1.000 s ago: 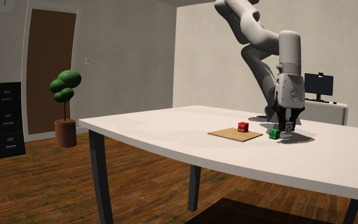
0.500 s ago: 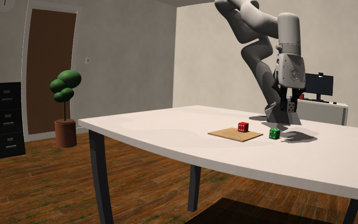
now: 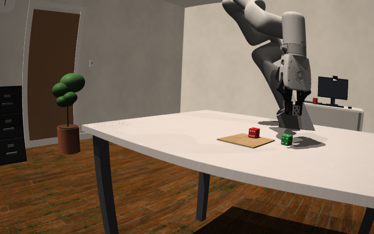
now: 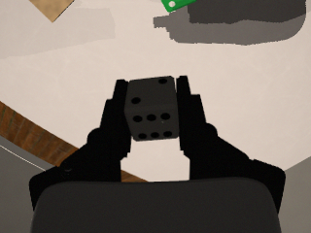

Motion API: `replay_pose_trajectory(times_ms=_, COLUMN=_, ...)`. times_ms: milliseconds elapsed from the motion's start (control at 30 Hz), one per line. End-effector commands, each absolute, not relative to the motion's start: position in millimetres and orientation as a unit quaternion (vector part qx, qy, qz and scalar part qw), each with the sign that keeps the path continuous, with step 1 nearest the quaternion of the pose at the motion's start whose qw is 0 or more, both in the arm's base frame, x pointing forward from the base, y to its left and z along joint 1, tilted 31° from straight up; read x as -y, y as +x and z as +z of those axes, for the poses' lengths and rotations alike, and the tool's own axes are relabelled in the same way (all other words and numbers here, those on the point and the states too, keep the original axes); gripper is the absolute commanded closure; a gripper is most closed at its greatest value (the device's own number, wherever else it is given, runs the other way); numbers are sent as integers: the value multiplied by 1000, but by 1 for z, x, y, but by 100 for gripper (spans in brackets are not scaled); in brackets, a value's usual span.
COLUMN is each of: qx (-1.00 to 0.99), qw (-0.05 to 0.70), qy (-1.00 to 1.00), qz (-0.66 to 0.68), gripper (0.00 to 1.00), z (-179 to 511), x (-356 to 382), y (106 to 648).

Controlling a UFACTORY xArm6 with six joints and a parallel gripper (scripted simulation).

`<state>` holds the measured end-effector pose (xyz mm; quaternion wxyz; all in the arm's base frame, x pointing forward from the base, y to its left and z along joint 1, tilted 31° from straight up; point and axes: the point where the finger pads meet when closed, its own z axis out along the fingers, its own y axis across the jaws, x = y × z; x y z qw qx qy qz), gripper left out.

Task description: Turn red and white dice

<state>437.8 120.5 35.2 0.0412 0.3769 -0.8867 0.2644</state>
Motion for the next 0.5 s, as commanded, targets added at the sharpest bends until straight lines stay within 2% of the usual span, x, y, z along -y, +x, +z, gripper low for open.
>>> replay_pose_trajectory(times_ms=0, qx=852, qw=61, qy=453, qz=254, gripper=73, z=61, x=-86, y=448)
replay_pose_trajectory(times_ms=467, qx=760, qw=105, qy=594, qz=242, gripper=73, z=107, x=-10, y=452)
